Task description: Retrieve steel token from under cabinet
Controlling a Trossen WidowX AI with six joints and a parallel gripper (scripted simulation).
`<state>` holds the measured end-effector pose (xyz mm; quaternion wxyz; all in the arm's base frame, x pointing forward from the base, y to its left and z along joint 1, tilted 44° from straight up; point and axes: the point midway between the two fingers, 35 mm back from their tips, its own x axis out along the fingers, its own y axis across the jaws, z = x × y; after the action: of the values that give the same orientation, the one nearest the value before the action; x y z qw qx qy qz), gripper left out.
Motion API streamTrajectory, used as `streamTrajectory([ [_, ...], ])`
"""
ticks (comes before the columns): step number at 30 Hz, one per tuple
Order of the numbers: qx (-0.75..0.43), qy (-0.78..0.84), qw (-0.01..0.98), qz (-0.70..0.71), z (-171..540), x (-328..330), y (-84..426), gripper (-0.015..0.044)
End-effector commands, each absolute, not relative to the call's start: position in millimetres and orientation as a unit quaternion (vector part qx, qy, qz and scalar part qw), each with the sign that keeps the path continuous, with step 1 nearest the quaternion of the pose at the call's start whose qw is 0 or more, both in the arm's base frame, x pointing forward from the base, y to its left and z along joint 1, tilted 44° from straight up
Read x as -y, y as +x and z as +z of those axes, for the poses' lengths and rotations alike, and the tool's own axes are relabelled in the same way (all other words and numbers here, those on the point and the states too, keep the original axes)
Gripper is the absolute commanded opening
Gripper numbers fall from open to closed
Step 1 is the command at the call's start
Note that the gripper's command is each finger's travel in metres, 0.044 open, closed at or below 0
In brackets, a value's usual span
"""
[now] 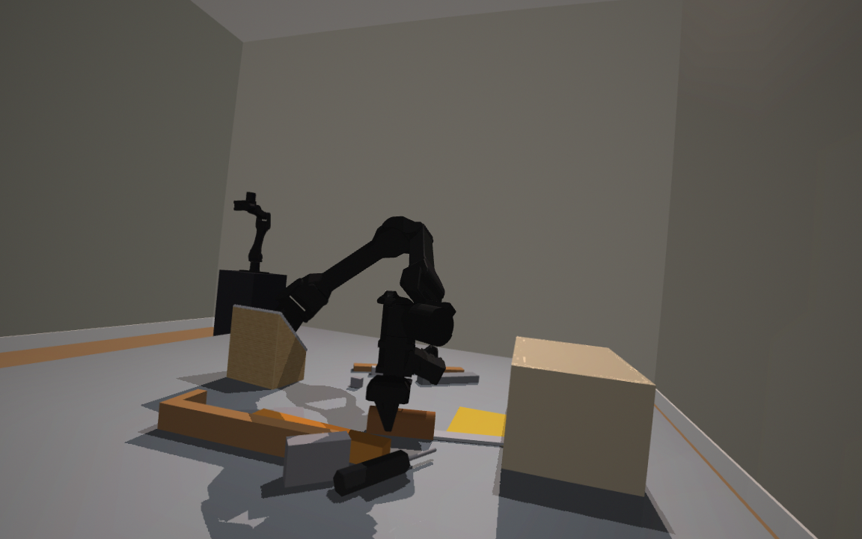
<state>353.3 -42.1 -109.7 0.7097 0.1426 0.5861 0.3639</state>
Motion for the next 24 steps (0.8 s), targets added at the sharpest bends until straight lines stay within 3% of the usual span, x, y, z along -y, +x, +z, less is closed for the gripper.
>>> streamTrajectory([
  [1,-0.587,0.140,0.710,0.363,-107.9,40.7,360.2,0.0000],
  [24,-0.586,0.140,0.710,0.364,-100.6,35.2,385.6,0.0000],
])
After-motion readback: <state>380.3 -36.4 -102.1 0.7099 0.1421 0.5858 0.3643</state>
